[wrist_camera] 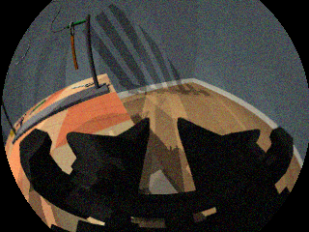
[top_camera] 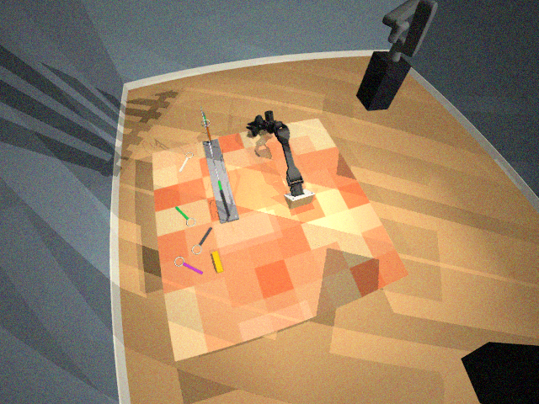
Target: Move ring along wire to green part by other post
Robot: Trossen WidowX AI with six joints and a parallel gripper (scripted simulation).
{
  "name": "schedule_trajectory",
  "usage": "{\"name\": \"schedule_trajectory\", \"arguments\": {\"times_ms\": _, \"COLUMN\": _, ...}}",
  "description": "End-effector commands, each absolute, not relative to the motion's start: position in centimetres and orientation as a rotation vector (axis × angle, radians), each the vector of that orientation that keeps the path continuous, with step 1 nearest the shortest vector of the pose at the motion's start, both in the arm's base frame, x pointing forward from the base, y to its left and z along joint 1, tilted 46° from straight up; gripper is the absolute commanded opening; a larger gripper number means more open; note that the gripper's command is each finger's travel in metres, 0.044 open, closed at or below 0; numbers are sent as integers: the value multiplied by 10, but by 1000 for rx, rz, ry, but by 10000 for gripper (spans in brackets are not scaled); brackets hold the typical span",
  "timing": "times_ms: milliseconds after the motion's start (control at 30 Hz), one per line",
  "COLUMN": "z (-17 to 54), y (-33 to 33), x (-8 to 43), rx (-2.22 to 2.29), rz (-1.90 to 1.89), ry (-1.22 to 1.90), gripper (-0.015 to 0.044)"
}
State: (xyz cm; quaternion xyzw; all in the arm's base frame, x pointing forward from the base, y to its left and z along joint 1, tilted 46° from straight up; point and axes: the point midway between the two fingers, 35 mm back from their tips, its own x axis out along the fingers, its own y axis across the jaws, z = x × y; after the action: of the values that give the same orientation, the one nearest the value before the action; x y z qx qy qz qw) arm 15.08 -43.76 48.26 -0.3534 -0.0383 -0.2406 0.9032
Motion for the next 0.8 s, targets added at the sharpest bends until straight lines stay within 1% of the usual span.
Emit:
{"name": "schedule_trajectory", "arguments": {"times_ms": 0, "z": 468, "y": -415, "x": 200, "rx": -760, "rz": -361, "ry": -68, "gripper": 160}}
{"name": "schedule_trajectory", "arguments": {"times_ms": 200, "z": 445, "y": -373, "x": 264, "rx": -804, "rz": -146, "ry": -65, "gripper": 160}}
{"name": "schedule_trajectory", "arguments": {"times_ms": 400, "z": 421, "y": -323, "x": 315, "rx": -840, "rz": 72, "ry": -84, "gripper": 160}}
{"name": "schedule_trajectory", "arguments": {"times_ms": 600, "z": 420, "y": -316, "x": 322, "rx": -844, "rz": 97, "ry": -89, "gripper": 160}}
{"name": "schedule_trajectory", "arguments": {"times_ms": 767, "z": 443, "y": -290, "x": 349, "rx": -843, "rz": 95, "ry": -93, "gripper": 160}}
